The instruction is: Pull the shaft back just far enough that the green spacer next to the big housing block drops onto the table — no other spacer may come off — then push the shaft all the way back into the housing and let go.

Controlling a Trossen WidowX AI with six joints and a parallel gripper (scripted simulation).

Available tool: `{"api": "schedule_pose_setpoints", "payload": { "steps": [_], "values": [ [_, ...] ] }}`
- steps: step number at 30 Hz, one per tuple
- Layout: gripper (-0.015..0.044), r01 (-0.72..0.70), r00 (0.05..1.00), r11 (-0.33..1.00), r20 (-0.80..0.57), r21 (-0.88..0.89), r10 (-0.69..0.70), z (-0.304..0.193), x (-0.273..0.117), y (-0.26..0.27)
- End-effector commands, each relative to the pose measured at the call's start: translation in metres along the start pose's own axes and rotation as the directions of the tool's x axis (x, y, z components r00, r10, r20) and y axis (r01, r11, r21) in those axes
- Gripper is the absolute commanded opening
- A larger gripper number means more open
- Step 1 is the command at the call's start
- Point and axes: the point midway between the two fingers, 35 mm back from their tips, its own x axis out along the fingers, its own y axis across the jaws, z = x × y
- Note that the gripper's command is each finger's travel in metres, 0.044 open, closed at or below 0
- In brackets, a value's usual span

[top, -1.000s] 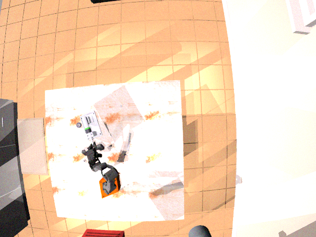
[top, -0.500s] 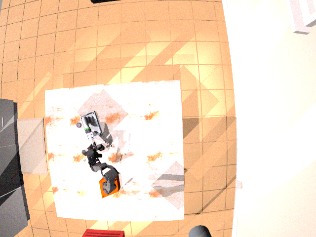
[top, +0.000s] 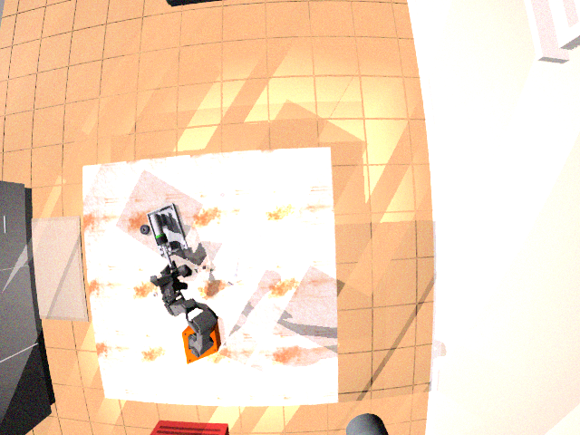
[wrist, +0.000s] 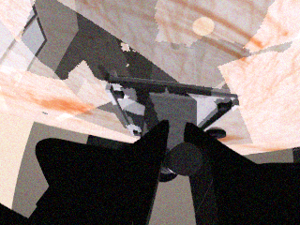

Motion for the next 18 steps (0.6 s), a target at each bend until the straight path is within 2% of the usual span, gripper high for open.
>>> {"api": "schedule_pose_setpoints", "payload": {
  "steps": [1, 18],
  "values": [
    [0.0000, -0.002, 1.000, 1.000, 0.001, 0.003, 0.002, 0.0008, -0.0007, 0.0003],
    [0.0000, -0.002, 1.000, 1.000, 0.001, 0.003, 0.002, 0.0022, -0.0020, 0.0002]
  ]
}}
